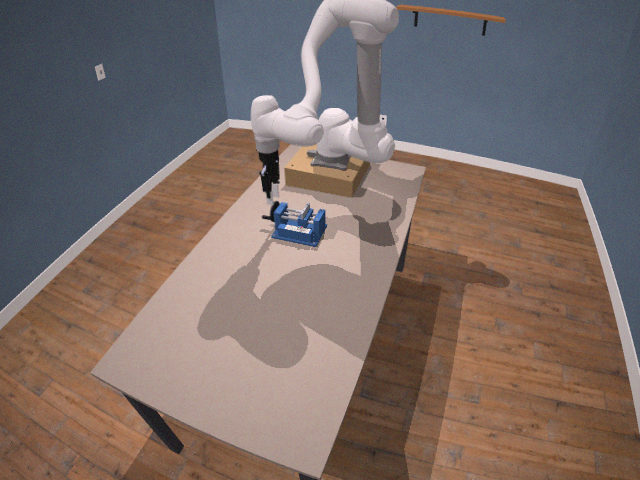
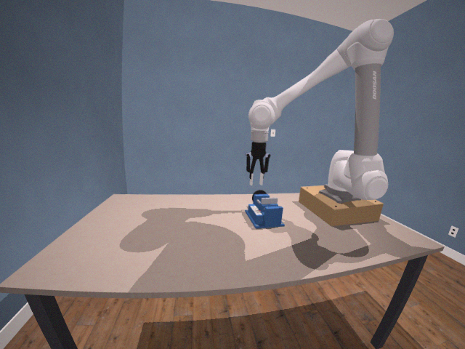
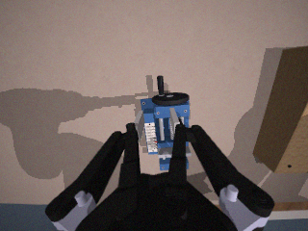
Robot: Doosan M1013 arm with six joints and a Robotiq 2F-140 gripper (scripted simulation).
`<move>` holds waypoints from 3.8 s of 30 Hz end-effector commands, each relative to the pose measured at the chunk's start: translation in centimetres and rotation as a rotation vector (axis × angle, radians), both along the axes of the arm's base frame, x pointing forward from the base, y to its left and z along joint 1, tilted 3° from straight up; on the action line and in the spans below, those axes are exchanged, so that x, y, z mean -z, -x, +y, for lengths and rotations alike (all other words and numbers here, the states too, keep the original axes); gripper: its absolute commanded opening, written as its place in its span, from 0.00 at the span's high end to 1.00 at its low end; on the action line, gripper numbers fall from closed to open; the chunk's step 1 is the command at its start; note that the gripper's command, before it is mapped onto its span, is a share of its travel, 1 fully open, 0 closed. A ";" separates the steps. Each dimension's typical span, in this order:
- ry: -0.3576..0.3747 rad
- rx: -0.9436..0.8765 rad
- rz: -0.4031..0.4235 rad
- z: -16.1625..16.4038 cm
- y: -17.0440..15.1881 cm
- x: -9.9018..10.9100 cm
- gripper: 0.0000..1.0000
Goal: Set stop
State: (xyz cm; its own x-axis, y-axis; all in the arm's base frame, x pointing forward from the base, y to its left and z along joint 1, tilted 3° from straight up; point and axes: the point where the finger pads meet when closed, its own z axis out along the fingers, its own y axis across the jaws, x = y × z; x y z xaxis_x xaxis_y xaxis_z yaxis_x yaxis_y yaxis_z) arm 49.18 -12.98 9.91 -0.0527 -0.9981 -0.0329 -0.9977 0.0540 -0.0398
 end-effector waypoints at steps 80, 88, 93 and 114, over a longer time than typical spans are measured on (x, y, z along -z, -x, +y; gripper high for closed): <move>0.000 0.005 -0.001 6.4 -1.9 -0.3 0.67; 0.000 0.005 -0.001 6.4 -1.9 -0.3 0.67; 0.000 0.005 -0.001 6.4 -1.9 -0.3 0.67; 0.000 0.005 -0.001 -1.6 0.6 0.0 0.67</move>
